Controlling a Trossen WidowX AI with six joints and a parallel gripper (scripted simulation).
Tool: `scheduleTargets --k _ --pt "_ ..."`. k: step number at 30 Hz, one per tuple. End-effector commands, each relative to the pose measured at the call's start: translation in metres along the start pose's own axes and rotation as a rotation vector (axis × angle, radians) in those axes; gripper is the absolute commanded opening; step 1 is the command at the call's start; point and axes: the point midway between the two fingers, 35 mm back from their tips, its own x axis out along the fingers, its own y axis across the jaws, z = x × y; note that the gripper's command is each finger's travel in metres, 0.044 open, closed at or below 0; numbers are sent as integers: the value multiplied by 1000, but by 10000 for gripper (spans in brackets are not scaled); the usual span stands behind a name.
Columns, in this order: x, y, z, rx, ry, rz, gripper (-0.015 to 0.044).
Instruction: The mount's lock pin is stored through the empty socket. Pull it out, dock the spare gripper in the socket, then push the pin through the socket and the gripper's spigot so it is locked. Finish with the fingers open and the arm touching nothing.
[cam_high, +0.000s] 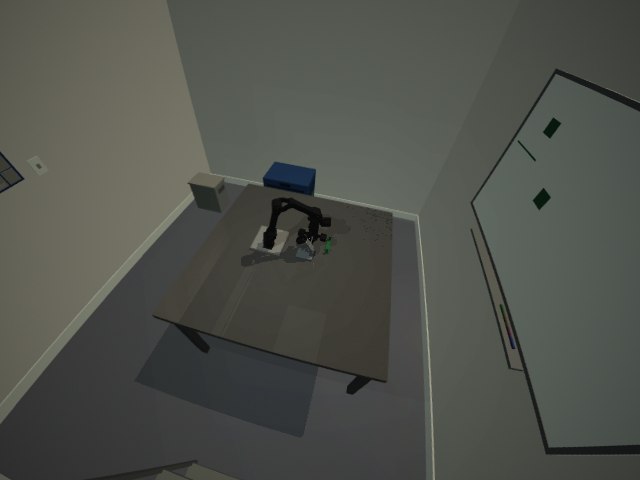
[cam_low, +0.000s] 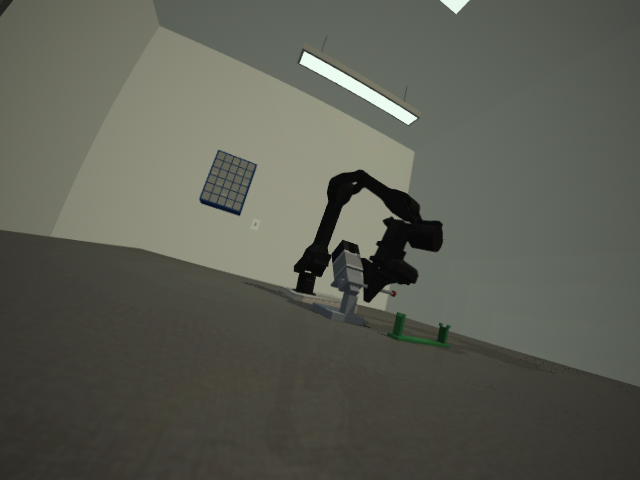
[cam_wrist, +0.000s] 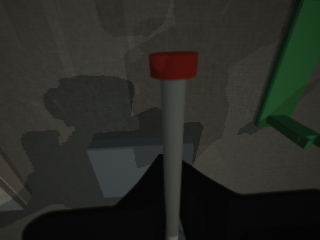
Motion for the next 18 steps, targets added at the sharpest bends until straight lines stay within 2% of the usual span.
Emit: scheduleTargets --k 1,16,18 --pt "0 0 -3 -4 2 -3 0" --pt "2 -1 -9 -5 1 1 0" --pt "2 0 -8 0 -1 5 53"
